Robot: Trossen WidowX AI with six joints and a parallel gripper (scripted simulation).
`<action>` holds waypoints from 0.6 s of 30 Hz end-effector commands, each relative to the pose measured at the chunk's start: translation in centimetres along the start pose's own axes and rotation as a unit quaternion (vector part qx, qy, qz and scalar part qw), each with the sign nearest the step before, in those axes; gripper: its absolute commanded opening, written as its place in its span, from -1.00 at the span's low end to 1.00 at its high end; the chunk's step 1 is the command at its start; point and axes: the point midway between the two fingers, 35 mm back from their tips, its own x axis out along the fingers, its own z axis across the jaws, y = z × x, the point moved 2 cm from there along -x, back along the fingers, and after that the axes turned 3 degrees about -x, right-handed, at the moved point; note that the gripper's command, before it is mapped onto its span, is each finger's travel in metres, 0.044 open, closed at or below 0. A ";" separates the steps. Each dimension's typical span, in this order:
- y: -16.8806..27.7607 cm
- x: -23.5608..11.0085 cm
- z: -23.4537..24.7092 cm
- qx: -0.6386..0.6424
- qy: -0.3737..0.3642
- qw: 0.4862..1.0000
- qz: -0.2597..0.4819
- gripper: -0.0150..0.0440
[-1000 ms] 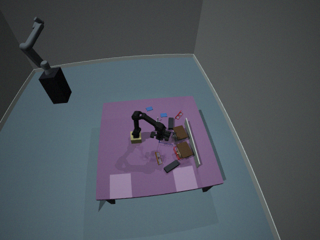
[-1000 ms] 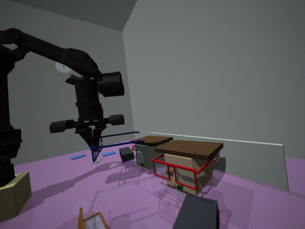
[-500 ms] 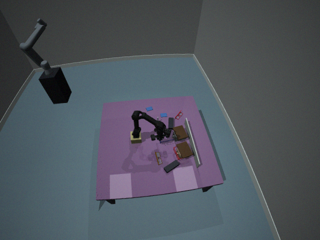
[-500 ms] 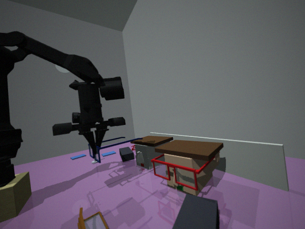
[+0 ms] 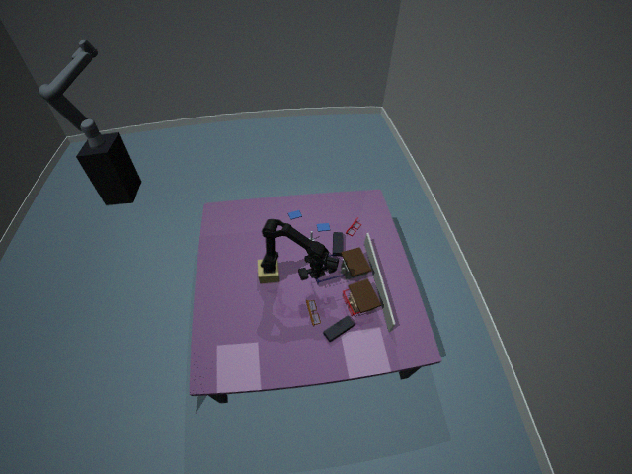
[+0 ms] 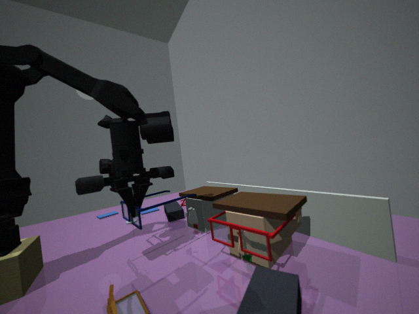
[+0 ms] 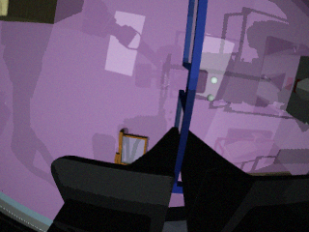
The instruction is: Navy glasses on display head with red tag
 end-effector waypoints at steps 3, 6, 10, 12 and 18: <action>0.0 0.7 0.0 -0.003 -0.003 1.000 -0.001 -0.49; 0.0 0.9 0.0 -0.003 -0.006 1.000 0.002 -0.49; 0.0 1.3 0.0 -0.003 -0.008 1.000 0.003 -0.49; -0.1 1.4 -0.1 -0.003 -0.008 1.000 0.003 -0.49; -0.1 1.9 -0.1 -0.003 -0.008 1.000 0.003 -0.49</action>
